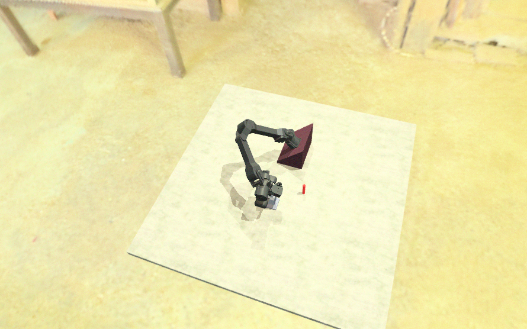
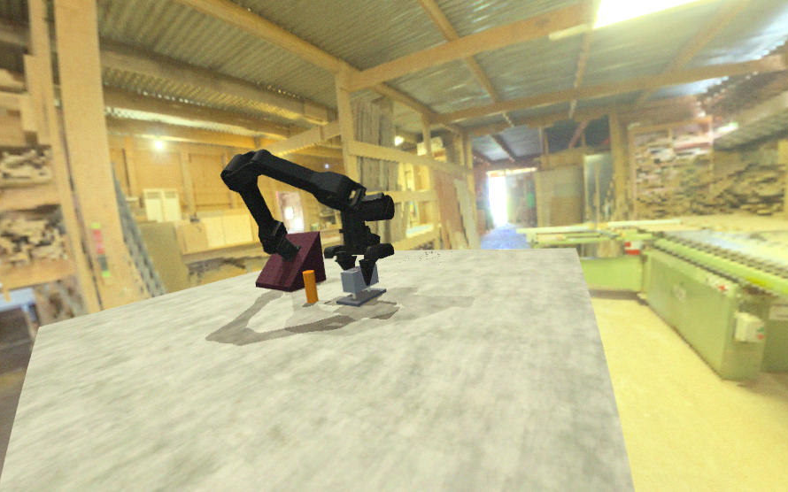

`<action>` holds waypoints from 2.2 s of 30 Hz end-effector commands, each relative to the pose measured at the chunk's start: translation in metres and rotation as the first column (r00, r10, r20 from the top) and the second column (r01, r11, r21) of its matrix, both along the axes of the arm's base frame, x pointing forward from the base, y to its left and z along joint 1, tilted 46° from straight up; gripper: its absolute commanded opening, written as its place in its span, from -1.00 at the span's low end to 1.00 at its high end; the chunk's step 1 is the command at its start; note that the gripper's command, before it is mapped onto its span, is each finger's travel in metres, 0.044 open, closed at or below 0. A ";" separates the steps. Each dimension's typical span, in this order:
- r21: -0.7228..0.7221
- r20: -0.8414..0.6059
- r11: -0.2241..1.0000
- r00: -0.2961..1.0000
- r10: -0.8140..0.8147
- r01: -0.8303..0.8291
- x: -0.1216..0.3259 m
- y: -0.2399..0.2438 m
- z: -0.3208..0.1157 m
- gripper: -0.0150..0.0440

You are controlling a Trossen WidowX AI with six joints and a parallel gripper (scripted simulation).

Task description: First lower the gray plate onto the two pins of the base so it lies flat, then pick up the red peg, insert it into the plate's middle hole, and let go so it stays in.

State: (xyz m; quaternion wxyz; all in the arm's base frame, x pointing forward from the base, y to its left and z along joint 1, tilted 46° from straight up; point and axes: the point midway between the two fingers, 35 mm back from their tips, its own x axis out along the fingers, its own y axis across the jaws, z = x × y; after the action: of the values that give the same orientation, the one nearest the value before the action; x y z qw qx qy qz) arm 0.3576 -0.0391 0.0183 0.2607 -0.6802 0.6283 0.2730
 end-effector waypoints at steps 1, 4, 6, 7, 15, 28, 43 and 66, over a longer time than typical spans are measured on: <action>-0.007 -0.006 1.000 1.000 0.003 -0.003 -0.001 -0.006 -0.005 -0.49; -0.007 -0.006 1.000 1.000 0.003 -0.003 -0.001 -0.010 -0.009 -0.49; -0.007 -0.006 1.000 1.000 0.003 -0.003 -0.001 -0.011 -0.010 -0.49; -0.007 -0.006 1.000 1.000 0.003 -0.003 -0.001 -0.011 -0.010 -0.49; -0.001 -0.004 1.000 1.000 0.001 -0.001 0.000 -0.008 -0.008 -0.40; -0.001 -0.004 1.000 1.000 0.001 -0.001 0.000 -0.008 -0.008 0.75; 0.000 -0.007 1.000 1.000 0.004 -0.004 -0.004 0.068 0.063 1.00; 0.265 0.541 0.800 0.603 -0.586 0.539 -0.036 0.130 0.022 1.00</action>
State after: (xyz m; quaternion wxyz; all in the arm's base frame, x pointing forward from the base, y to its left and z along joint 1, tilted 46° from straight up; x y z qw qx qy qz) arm 0.3432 0.0643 0.0696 0.4046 -0.6104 0.6677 0.1340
